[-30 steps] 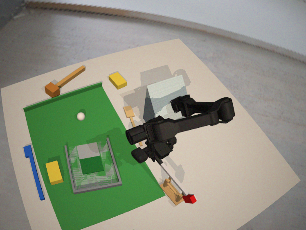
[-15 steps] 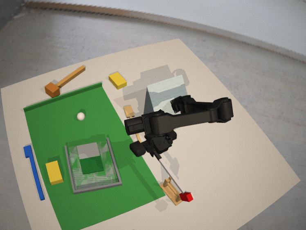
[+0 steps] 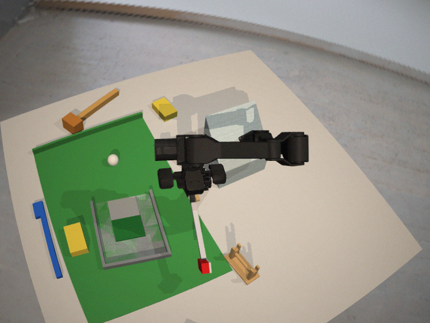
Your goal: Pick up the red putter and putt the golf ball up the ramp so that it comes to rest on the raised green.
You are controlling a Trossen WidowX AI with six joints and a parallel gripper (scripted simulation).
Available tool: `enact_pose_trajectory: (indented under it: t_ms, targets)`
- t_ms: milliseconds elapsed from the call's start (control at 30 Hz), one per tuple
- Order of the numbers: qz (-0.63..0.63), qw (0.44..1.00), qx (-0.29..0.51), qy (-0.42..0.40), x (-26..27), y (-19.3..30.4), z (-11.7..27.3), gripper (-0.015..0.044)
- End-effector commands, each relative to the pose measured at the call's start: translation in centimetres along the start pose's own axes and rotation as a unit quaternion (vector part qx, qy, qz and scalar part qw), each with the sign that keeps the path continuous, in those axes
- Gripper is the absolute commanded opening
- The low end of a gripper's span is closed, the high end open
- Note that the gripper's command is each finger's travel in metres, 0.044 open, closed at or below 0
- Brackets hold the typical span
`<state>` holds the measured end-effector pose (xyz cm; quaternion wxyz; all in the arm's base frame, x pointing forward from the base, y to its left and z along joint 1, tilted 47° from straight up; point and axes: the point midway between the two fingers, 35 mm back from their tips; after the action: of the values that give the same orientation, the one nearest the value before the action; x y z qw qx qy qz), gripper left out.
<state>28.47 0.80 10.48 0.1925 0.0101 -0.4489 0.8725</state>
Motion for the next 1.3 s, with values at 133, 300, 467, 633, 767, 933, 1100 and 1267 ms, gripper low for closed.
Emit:
enact_pose_trajectory:
  t_ms: [133,300,467,633,767,933,1100,1267]
  targets:
    - [-0.103,0.994,0.022,0.027,-2.8,4.6,1.9,0.0000]
    - [-0.169,0.984,0.032,0.037,-4.0,7.6,2.8,0.0000]
    - [-0.237,0.970,0.041,0.044,-4.9,10.7,3.6,0.0000]
    - [-0.303,0.950,0.047,0.049,-5.5,14.0,4.4,0.0000]
    - [-0.355,0.932,0.051,0.052,-5.7,16.7,4.9,0.0000]
    - [-0.418,0.905,0.055,0.055,-5.7,20.0,5.4,0.0000]
    - [-0.479,0.874,0.057,0.056,-5.4,23.4,5.8,0.0000]
    - [-0.536,0.840,0.058,0.055,-4.7,26.8,6.0,0.0000]
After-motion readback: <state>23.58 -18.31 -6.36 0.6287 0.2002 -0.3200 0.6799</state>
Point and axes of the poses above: the point midway between the two fingers, 35 mm back from their tips, its own z axis back along the fingers, its own x axis across the jaws, y = z × x, and after that the axes turned 2 degrees about z, right-handed
